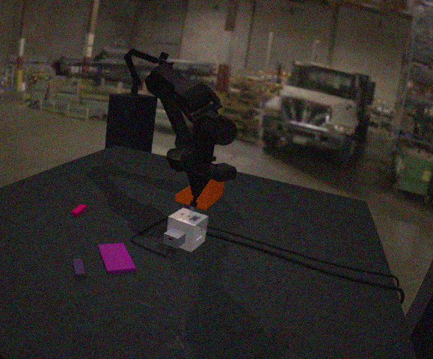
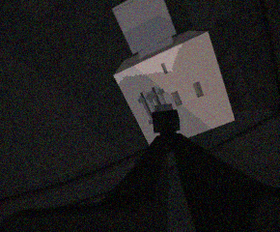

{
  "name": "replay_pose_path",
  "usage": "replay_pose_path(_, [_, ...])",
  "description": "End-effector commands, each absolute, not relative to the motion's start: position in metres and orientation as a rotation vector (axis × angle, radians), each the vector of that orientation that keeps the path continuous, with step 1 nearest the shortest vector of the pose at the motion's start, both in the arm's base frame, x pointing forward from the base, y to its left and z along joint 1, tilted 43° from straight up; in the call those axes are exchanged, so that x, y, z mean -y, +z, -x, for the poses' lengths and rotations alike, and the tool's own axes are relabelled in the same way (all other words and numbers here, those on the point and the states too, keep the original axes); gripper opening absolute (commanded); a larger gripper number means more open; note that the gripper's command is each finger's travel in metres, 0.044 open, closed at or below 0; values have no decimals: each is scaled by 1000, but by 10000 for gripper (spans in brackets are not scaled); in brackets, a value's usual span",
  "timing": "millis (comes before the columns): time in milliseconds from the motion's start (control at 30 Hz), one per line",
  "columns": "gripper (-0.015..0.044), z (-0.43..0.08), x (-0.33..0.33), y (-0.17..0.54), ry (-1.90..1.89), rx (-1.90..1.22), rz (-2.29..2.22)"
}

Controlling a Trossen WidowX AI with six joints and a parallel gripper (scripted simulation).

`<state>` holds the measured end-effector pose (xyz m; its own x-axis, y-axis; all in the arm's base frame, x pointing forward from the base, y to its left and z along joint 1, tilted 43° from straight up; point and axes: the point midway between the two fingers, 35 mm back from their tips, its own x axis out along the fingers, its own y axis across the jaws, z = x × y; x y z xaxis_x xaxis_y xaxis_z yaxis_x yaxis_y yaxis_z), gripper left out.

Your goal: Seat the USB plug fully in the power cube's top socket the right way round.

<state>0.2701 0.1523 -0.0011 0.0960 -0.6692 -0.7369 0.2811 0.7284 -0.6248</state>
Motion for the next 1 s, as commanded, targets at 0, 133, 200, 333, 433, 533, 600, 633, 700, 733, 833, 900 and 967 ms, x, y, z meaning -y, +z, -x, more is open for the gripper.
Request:
replay_pose_path(0, [0,-270,-152,-1,-788,-1256,288])
replay_pose_path(133, [0,-270,-152,-1,-851,-1210,203])
replay_pose_path(200, [0,-270,-152,-1,-882,-1186,161])
replay_pose_path(333, [0,-270,-152,-1,-942,-1137,76])
replay_pose_path(433, [0,-270,-152,-1,-985,-1099,12])
replay_pose_path(533, [0,-270,-152,-1,-1028,-1060,-52])
replay_pose_path(600, [0,-270,-152,-1,-1056,-1033,-94])
replay_pose_path(633, [0,-270,-152,-1,-1069,-1019,-115])
replay_pose_path(700, [0,-270,-152,-1,-1096,-991,-158])
replay_pose_path(733, [0,-270,-152,-1,-1110,-977,-179])
replay_pose_path(833, [0,-270,-152,-1,-1149,-934,-243])
replay_pose_path(900, [0,-270,-152,-1,-1174,-905,-285])
replay_pose_path(967, [0,-270,-152,-1,-1199,-875,-327])
